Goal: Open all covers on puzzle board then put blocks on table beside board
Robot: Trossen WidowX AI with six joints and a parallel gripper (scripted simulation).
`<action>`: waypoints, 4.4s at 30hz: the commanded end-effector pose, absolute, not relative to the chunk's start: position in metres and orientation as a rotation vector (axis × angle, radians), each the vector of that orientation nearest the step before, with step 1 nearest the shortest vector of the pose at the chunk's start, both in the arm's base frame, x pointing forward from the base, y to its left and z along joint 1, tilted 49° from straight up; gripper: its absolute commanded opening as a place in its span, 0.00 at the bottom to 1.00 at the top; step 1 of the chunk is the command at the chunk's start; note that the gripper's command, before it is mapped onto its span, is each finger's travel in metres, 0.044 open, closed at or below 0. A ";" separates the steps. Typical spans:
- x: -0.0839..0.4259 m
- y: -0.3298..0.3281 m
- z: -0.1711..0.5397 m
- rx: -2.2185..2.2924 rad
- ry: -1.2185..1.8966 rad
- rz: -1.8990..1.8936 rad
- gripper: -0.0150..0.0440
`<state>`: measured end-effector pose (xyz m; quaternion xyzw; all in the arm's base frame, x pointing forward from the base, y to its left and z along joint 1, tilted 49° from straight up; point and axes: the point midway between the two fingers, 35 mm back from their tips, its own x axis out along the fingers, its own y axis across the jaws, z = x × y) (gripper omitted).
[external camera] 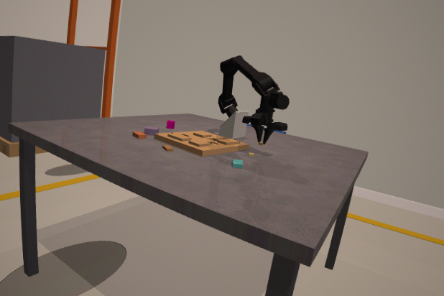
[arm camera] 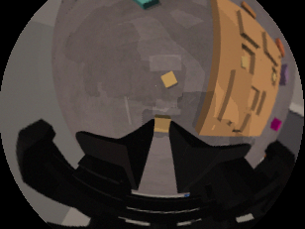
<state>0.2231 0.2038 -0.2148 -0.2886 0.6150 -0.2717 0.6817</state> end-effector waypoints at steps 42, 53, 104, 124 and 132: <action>0.224 0.174 -0.237 -0.651 1.380 -0.615 1.00; 0.221 0.201 -0.215 -0.654 1.382 -0.613 1.00; 0.329 0.141 -0.058 -0.134 1.146 -0.940 0.25; 0.361 0.063 0.020 0.122 0.937 -1.136 0.25; 0.365 0.030 0.049 0.208 0.848 -1.209 0.25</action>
